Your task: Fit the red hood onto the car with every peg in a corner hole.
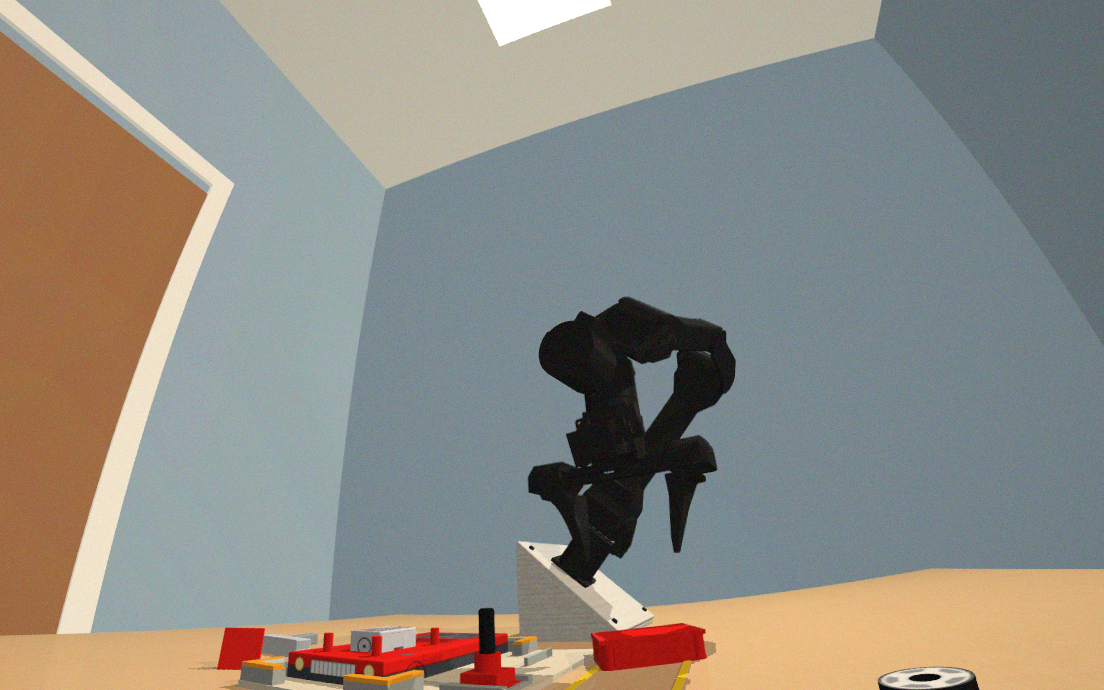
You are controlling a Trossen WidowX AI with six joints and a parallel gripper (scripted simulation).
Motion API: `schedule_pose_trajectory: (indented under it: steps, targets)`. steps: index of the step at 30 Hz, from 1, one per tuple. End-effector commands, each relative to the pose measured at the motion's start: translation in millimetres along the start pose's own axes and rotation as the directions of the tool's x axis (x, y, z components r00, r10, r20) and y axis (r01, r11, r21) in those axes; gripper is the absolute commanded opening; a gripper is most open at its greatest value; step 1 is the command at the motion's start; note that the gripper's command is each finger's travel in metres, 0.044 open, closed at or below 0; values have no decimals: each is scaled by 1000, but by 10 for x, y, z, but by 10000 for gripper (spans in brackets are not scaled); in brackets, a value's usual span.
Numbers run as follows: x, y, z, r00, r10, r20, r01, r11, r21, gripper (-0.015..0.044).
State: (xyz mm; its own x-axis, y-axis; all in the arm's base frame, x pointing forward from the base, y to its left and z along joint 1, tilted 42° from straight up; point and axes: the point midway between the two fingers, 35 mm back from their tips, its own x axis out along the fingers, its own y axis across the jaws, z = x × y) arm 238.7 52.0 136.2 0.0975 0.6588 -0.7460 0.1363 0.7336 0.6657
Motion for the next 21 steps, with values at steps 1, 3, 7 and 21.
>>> schedule_pose_trajectory:
  steps: [1,3,7,21]
  targets:
    - [110,9,-157,1000,6,15,-14,704,710,440]
    - [125,8,-172,1000,6,14,-15,630,776,440]
    - [146,6,-195,1000,6,14,-16,485,874,440]
    - [147,6,-196,1000,7,14,-16,480,877,440]
